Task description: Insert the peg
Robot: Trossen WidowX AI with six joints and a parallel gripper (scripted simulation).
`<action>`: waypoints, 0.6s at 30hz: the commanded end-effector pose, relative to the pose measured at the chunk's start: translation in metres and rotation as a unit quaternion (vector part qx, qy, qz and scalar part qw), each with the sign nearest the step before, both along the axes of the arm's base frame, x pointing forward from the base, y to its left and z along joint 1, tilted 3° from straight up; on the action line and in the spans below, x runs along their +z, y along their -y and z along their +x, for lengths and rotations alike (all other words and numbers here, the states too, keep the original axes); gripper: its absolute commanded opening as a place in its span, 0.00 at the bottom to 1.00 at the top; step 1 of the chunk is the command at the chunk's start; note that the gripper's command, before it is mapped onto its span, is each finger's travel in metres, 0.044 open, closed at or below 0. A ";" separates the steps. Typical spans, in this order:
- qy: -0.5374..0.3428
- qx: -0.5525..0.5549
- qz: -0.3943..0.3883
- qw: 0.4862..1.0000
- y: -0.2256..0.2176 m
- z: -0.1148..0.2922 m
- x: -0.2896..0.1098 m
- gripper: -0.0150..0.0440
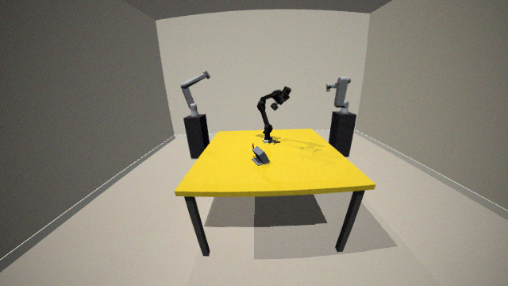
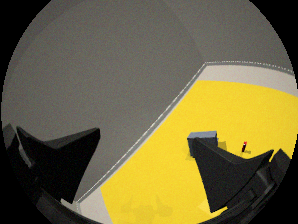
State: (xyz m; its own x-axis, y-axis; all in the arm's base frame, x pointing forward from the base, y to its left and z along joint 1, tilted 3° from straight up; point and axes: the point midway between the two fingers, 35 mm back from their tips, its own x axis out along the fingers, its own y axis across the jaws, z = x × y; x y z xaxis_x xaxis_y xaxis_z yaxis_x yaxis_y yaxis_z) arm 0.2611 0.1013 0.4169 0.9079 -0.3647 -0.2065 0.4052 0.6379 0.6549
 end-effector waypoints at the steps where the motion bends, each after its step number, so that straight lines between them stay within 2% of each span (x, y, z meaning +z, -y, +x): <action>1: -0.035 0.002 -0.037 0.999 0.002 0.010 -0.013 1.00; 18: -0.175 0.014 -0.153 0.973 0.031 0.042 -0.059 1.00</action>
